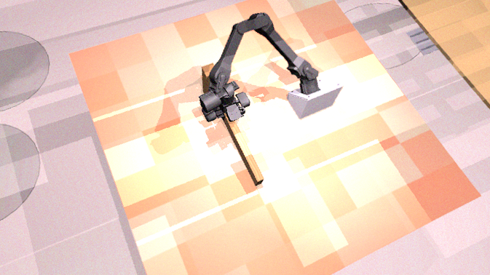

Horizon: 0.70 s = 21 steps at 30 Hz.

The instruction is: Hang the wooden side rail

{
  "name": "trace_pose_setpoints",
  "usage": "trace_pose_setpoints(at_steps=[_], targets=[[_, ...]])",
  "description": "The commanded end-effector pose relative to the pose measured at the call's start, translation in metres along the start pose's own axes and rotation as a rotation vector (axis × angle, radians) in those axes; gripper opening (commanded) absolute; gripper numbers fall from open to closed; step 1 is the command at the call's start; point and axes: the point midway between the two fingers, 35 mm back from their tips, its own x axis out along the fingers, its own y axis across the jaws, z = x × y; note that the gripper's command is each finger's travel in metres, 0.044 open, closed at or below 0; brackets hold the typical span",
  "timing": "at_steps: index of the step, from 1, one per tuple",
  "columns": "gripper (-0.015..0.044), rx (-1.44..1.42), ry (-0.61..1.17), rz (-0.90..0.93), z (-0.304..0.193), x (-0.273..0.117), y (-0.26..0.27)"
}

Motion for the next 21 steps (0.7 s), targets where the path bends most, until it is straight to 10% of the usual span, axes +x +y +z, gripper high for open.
trace_pose_setpoints(at_steps=[1, 21], targets=[[0.0, 0.005, -0.007, -0.014, 0.0006, -0.0053, -0.0028], [0.0, 0.005, -0.007, -0.014, -0.0016, -0.0031, -0.0051]])
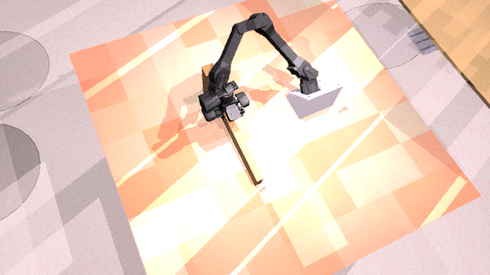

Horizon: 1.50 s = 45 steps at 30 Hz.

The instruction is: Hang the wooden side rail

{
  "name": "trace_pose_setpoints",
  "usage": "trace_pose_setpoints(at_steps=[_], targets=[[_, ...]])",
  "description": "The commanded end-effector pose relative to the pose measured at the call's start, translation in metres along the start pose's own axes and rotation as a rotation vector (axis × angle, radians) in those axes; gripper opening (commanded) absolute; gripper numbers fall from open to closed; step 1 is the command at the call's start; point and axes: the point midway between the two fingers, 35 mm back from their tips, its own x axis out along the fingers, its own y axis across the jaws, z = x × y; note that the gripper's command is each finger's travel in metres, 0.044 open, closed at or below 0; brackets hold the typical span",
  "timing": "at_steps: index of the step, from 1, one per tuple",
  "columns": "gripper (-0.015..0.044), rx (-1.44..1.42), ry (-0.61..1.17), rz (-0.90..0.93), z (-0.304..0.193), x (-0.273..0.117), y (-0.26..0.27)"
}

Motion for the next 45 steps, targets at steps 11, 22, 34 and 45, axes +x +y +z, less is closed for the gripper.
trace_pose_setpoints(at_steps=[11, 22, 34, 45], targets=[[0.0, 0.004, -0.006, -0.013, -0.0014, -0.0023, -0.0049], [0.0, 0.004, -0.006, -0.013, -0.0027, -0.0033, -0.0062], [0.0, 0.004, -0.006, -0.013, -0.0041, -0.0027, -0.0063], [0.0, 0.004, -0.006, -0.013, -0.0053, -0.0025, -0.005]])
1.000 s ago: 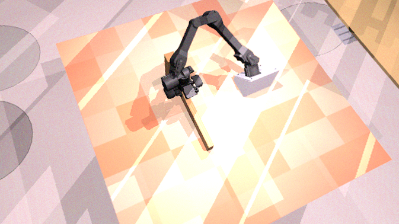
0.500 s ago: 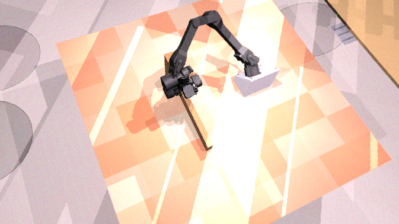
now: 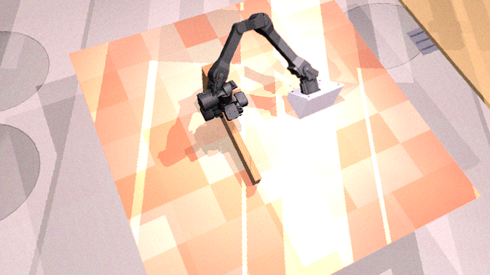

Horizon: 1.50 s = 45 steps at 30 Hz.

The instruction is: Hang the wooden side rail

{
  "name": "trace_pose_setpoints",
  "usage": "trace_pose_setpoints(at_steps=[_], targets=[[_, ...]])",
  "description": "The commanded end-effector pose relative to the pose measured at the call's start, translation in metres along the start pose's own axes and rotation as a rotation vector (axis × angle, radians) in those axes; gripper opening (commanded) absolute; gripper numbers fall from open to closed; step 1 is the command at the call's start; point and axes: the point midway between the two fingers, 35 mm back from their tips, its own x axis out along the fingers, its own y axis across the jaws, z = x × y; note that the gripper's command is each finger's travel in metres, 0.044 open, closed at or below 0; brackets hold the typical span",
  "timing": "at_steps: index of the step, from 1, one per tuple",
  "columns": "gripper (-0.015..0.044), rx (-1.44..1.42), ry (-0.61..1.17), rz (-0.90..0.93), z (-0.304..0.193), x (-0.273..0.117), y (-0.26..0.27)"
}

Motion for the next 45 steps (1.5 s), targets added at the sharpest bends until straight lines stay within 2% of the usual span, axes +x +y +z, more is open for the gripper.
trace_pose_setpoints(at_steps=[1, 45], targets=[[0.0, -0.001, -0.003, -0.01, -0.0008, -0.003, -0.0009], [0.0, -0.001, -0.003, -0.01, -0.0056, -0.0044, -0.0013]])
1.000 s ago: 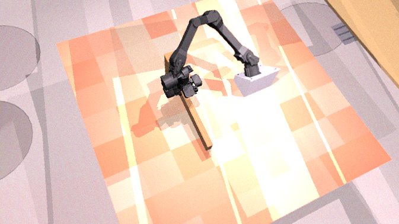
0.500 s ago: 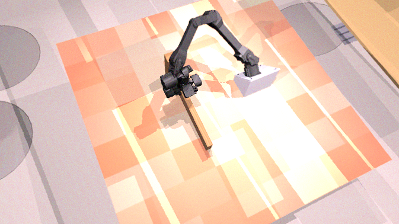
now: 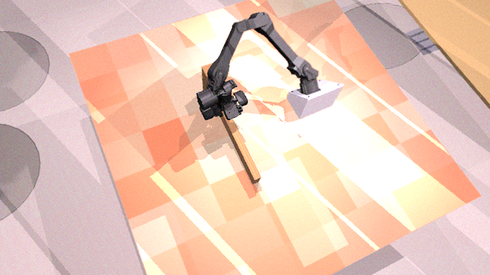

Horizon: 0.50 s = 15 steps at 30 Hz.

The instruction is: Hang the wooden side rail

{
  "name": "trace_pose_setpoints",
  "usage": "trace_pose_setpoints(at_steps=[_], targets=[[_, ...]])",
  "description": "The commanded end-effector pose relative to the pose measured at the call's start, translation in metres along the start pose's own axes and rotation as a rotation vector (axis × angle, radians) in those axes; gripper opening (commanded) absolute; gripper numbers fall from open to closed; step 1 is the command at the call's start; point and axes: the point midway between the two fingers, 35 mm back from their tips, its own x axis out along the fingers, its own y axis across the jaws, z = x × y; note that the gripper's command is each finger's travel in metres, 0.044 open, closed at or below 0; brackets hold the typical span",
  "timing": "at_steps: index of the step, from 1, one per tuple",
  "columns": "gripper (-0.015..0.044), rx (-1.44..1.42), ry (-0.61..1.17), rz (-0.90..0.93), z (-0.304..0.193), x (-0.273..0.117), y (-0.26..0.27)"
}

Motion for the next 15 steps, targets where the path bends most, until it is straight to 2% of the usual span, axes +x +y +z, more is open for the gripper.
trace_pose_setpoints(at_steps=[1, 15], targets=[[0.0, -0.003, -0.003, -0.011, -0.0011, -0.0043, -0.0019], [0.0, -0.003, -0.003, -0.011, -0.0026, -0.0042, -0.0021]])
